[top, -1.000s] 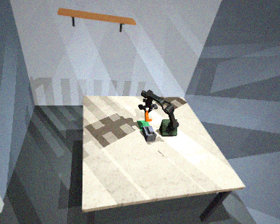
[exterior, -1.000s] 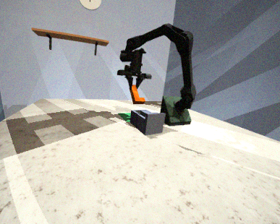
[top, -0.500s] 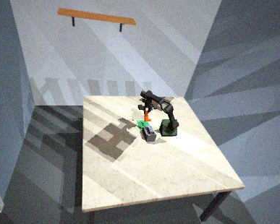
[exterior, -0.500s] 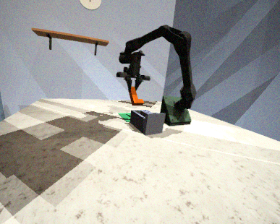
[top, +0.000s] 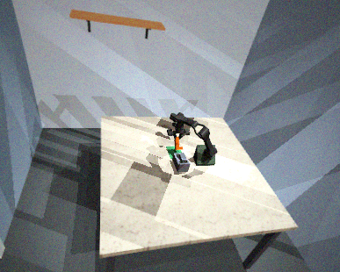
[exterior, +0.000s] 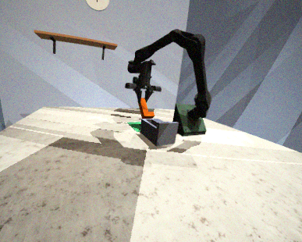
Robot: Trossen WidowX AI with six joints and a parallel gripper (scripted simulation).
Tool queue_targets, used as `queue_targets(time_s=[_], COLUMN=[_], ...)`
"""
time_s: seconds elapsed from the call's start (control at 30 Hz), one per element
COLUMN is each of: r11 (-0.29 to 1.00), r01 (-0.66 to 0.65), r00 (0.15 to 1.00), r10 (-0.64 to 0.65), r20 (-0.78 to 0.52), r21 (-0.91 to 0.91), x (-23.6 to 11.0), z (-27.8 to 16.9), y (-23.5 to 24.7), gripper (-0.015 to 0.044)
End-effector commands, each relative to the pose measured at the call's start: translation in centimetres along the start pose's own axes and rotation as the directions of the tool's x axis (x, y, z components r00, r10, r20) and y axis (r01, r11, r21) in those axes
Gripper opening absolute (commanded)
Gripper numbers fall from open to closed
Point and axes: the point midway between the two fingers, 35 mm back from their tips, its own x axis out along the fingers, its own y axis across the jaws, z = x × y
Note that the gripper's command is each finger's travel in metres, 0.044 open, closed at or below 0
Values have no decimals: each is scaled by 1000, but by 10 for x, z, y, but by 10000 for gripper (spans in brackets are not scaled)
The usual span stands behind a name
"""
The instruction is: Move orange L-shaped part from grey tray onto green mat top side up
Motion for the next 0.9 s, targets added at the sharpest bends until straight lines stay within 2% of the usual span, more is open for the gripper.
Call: queue_targets(time_s=[0.0,0.87], r11=[1000,1000], r01=[-3,-4], r00=[1000,1000], r10=[3,4], r20=[-5,-7], r21=[6,6], x=[7,46], z=[0,-1], y=[-1,-1], gripper=[0,0])
